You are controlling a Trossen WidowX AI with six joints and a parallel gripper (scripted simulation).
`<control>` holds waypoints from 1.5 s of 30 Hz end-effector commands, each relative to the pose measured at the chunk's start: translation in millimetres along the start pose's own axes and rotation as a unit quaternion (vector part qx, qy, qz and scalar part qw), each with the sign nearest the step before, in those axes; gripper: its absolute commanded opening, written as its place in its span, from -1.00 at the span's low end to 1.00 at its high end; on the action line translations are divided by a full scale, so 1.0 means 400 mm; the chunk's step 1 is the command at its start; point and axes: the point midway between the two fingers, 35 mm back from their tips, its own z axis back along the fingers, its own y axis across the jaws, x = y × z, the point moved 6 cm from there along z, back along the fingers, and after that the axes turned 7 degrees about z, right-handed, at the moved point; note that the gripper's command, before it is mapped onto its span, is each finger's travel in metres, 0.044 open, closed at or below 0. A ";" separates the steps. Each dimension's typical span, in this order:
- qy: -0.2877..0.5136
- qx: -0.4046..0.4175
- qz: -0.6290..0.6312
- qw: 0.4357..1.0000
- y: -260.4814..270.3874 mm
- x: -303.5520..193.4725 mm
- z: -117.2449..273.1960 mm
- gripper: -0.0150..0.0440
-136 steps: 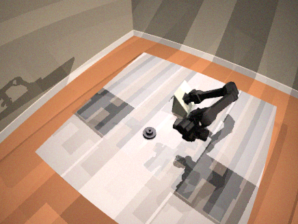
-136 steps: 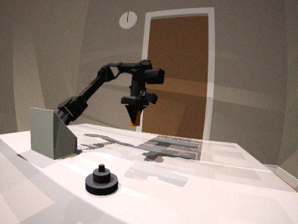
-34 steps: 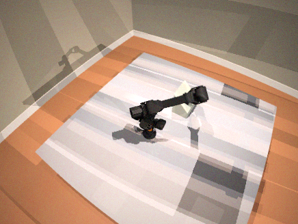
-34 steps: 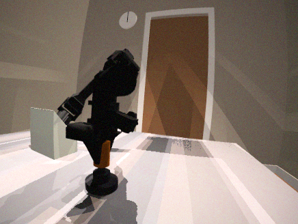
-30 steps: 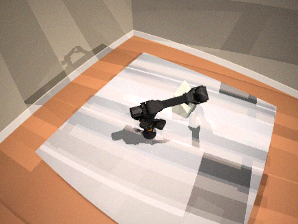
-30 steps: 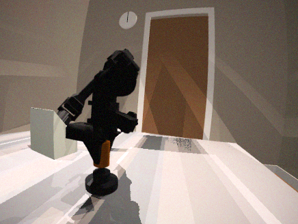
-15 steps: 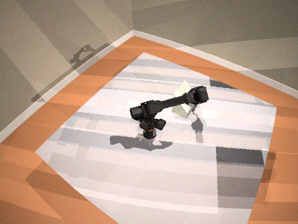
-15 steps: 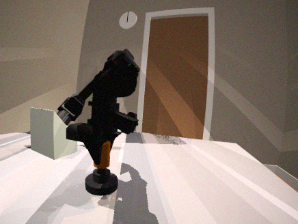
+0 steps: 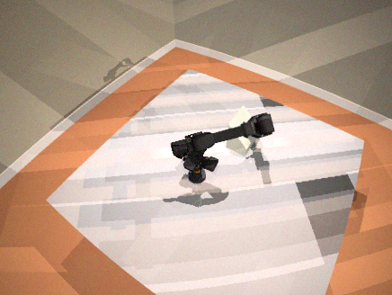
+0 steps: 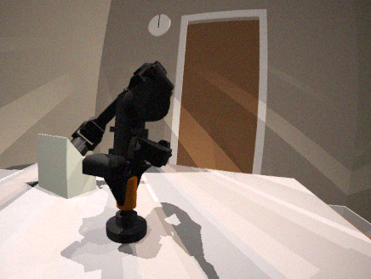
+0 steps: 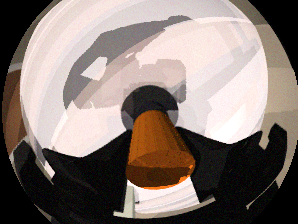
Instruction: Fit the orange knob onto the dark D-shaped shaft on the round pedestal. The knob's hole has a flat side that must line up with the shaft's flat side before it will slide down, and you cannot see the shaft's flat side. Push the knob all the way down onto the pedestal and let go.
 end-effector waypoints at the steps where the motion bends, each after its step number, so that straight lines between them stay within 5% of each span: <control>1: -0.001 0.002 0.006 1.000 0.001 0.000 -0.001 -0.49; 45: -0.002 0.002 0.022 1.000 -0.001 0.003 0.009 -0.49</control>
